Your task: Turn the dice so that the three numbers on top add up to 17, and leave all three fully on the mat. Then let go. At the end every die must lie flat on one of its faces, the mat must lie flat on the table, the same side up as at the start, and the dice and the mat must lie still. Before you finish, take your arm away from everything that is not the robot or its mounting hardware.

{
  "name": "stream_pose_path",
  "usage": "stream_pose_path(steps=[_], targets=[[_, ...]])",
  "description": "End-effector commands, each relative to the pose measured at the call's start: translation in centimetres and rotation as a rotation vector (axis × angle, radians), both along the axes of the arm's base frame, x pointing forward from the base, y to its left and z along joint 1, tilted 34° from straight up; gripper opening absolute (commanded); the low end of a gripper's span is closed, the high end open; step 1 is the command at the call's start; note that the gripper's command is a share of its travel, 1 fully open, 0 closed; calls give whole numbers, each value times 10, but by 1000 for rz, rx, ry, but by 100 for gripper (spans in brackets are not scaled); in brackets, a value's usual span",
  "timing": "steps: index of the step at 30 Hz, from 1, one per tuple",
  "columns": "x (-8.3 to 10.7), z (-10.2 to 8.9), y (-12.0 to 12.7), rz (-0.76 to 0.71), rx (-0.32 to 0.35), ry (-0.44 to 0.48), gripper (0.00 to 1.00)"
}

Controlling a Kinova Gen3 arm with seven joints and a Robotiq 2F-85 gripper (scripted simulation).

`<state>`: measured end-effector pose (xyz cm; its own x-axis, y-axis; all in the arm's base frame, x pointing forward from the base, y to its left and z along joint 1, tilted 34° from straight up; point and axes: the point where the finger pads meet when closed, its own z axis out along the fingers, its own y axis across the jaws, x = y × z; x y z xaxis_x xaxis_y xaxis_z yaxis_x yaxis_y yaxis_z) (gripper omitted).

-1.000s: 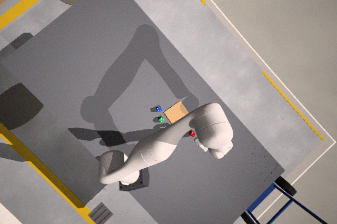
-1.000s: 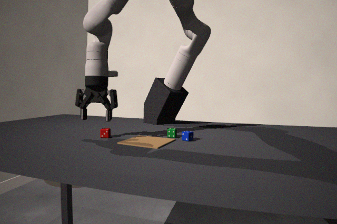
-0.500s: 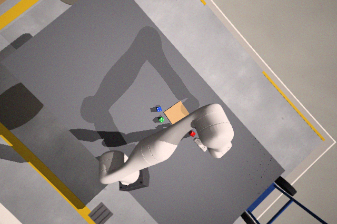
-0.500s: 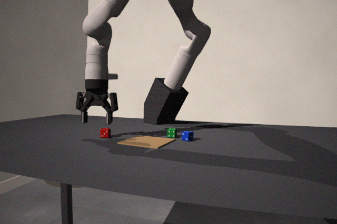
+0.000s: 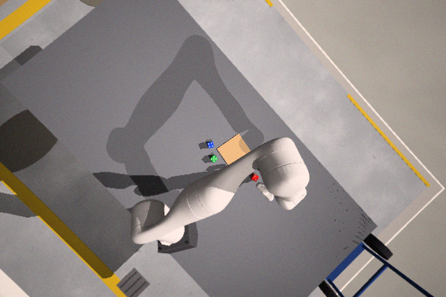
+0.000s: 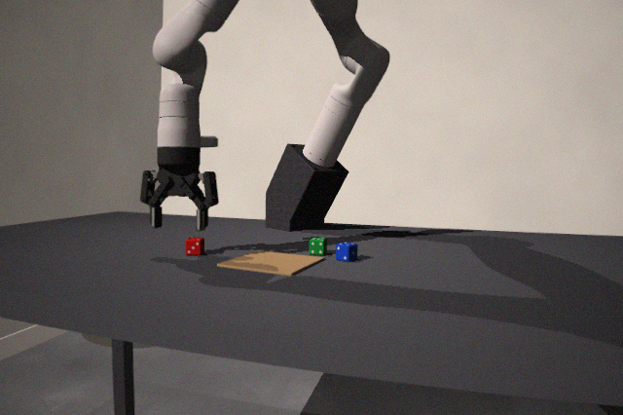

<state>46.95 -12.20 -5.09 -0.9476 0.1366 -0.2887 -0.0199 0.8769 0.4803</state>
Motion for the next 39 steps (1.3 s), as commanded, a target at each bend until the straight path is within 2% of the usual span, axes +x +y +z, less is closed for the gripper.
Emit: stream_pose_path(steps=[1, 23, 39], targets=[[0, 1, -1, -1, -1, -1, 100], [-2, 3, 5, -1, -1, -1, 100], [-25, 23, 57, -1, -1, -1, 100]])
